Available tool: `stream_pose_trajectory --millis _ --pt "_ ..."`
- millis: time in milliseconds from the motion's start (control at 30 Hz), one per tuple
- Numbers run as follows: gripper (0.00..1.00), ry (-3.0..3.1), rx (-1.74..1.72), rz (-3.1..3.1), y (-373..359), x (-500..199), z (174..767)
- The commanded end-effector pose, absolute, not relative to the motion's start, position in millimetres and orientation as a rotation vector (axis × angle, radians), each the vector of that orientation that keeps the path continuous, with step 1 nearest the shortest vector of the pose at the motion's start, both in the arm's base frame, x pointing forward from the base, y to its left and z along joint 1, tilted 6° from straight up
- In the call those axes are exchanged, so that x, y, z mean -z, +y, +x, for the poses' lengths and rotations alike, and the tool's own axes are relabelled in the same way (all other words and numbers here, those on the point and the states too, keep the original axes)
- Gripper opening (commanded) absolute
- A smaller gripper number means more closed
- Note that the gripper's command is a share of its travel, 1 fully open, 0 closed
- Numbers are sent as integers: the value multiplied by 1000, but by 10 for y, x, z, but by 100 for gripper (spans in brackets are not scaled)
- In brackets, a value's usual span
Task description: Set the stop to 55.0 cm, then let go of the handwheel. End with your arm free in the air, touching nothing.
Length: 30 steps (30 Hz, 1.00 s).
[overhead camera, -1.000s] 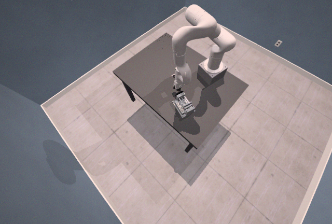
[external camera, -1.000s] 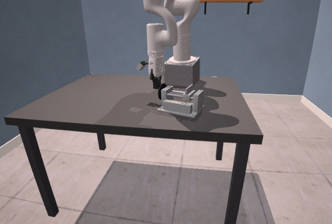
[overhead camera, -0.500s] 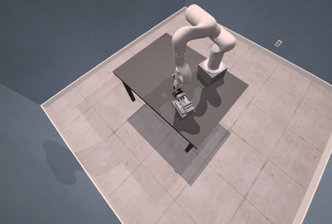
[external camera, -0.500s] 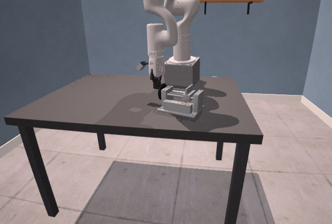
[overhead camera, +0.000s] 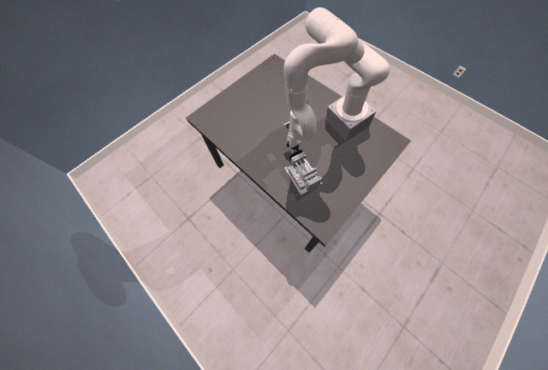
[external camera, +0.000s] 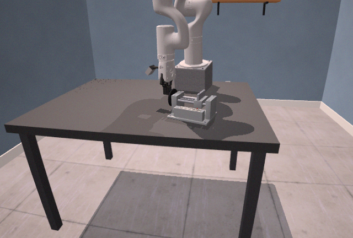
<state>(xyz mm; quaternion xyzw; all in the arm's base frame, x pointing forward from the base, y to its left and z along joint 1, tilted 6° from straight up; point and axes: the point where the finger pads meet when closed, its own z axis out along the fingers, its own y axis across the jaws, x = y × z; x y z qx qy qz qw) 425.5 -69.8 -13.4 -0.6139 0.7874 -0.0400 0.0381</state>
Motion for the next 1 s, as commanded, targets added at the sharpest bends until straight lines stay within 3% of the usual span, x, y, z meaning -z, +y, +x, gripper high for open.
stream_pose_trajectory --millis 0,967 --pt "6 2415 123 -1883 -697 135 4251" --pt "6 2415 123 -1883 -681 197 4193"
